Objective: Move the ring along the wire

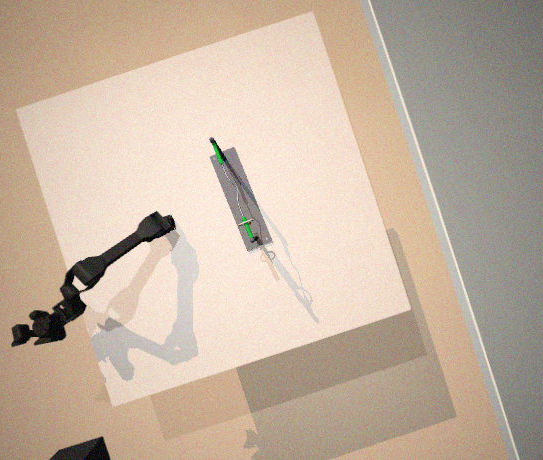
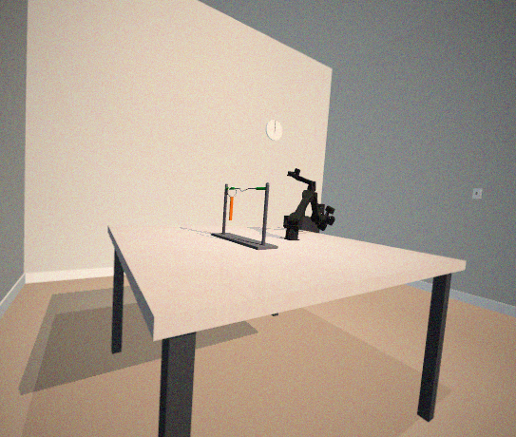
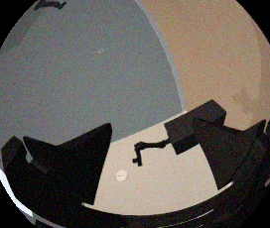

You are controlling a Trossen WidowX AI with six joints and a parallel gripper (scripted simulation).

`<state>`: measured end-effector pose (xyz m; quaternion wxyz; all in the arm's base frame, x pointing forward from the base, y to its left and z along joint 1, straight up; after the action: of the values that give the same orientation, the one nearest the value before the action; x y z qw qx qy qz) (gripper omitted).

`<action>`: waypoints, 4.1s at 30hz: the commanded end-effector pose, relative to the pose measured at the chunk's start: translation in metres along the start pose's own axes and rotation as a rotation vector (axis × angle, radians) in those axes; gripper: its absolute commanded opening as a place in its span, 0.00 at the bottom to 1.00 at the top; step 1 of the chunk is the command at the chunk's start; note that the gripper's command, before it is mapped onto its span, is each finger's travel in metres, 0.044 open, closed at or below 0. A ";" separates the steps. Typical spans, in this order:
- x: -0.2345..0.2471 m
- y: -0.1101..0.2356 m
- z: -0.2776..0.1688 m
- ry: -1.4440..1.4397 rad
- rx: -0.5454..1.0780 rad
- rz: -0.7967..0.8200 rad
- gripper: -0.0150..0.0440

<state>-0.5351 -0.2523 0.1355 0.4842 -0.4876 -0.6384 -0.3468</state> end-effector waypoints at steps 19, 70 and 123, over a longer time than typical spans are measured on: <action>-0.005 0.051 -0.094 0.225 0.258 -0.091 0.53; -0.079 0.634 -0.161 0.886 2.322 1.312 0.53; -0.019 0.750 -0.084 0.326 2.343 1.941 0.53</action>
<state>0.2024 -0.1202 0.1188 0.6793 -0.0162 0.0705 0.7303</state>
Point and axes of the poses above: the point midway between the two fingers, 35 mm back from their tips, its own y axis back along the fingers, its own x axis across the jaws, z = x × y, the point moved 6 cm from there along y, back along the fingers, and after that the axes turned 6 degrees about y, right-handed, at the moved point
